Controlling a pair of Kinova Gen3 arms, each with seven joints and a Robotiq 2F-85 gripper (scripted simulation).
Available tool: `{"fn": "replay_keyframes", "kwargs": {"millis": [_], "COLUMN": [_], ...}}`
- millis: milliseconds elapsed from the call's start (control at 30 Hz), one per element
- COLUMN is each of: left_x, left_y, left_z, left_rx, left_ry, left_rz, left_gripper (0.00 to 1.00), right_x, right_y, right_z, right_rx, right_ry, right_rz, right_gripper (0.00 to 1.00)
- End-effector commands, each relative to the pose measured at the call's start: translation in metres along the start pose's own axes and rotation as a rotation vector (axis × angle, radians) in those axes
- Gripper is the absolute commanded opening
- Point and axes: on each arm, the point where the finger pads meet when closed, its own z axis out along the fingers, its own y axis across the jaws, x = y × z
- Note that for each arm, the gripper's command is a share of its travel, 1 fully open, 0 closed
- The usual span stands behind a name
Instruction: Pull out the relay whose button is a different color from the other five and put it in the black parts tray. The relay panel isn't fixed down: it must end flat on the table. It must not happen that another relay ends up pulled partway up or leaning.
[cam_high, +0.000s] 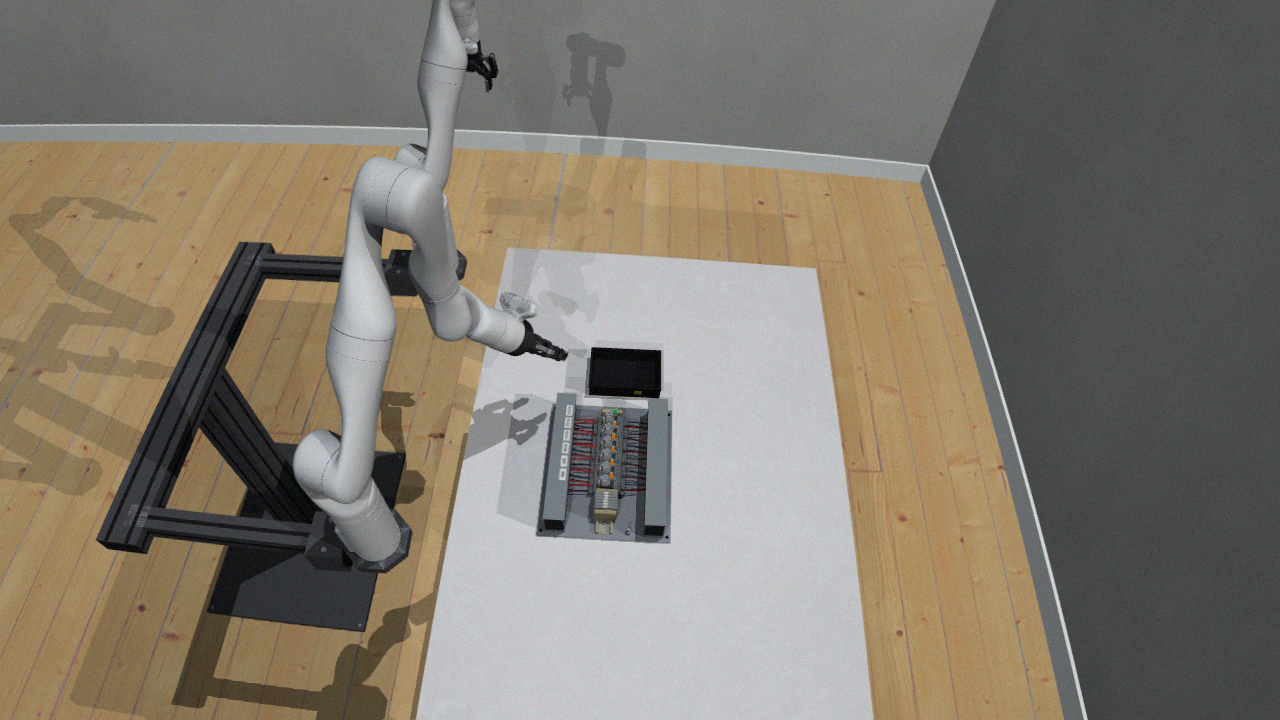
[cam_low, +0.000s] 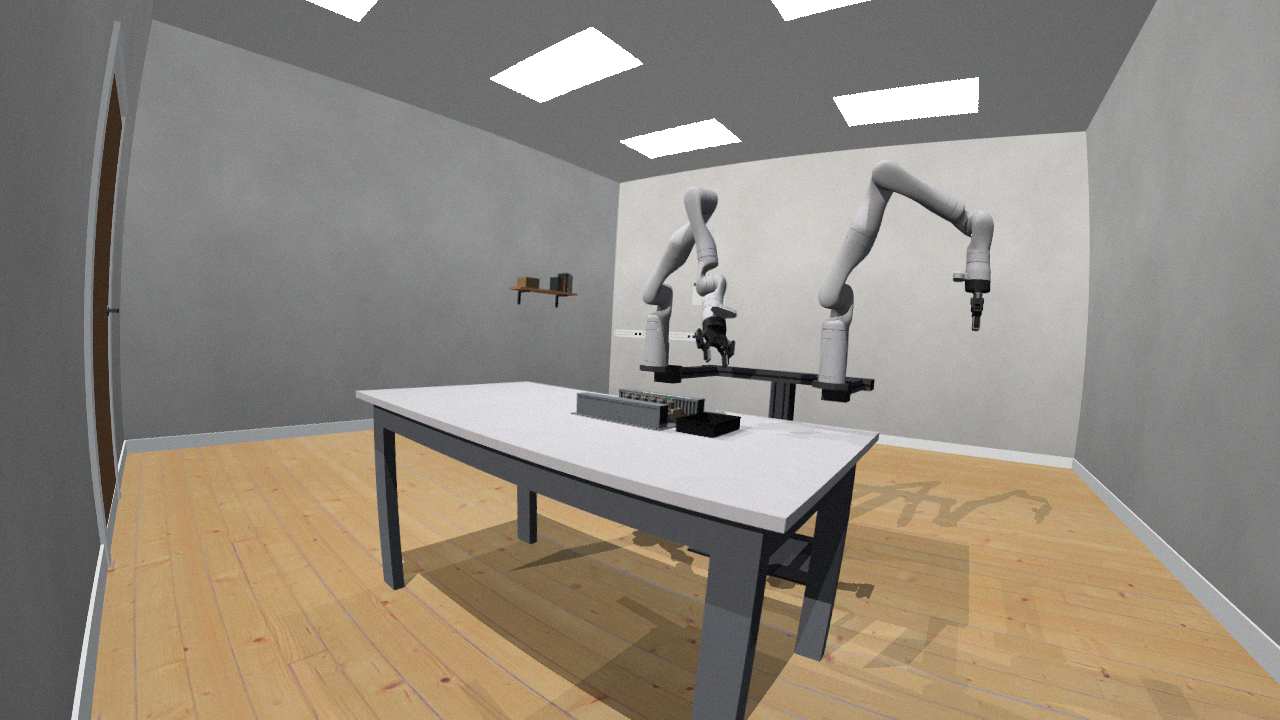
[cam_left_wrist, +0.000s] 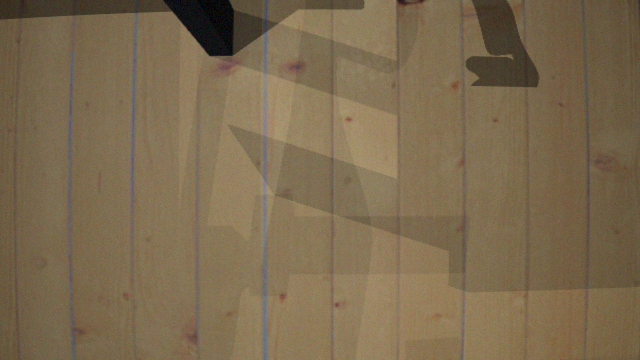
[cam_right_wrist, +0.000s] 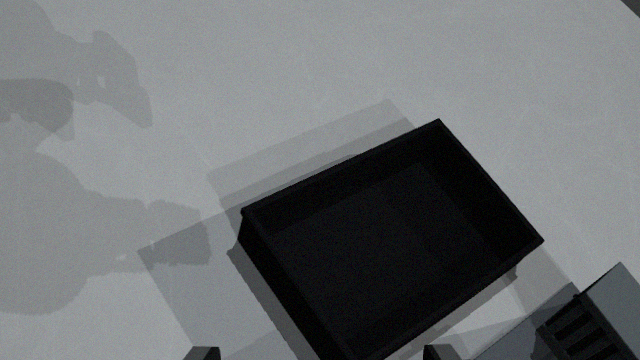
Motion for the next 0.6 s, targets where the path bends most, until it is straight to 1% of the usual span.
{"fn": "replay_keyframes", "kwargs": {"millis": [0,233,267,567], "left_x": [-0.0023,-0.0028,-0.0028,-0.0028], "left_y": [0.0089,0.0117,0.0117,0.0117], "left_z": [-0.0004,-0.0004,-0.0004,-0.0004], "left_rx": [-0.006,-0.007,-0.007,-0.007], "left_ry": [-0.003,-0.004,-0.004,-0.004], "left_rz": [-0.006,-0.008,-0.008,-0.008], "left_gripper": [1.000,1.000,1.000,1.000], "right_x": [0.0006,-0.0003,0.0000,0.0000], "right_y": [0.0006,0.0028,0.0021,0.0021], "right_z": [0.0037,0.0127,0.0099,0.0099], "right_rx": [0.014,0.048,0.037,0.037], "right_ry": [-0.011,-0.040,-0.030,-0.030], "right_rz": [-0.010,-0.038,-0.029,-0.029], "right_gripper": [0.651,0.651,0.651,0.651]}}
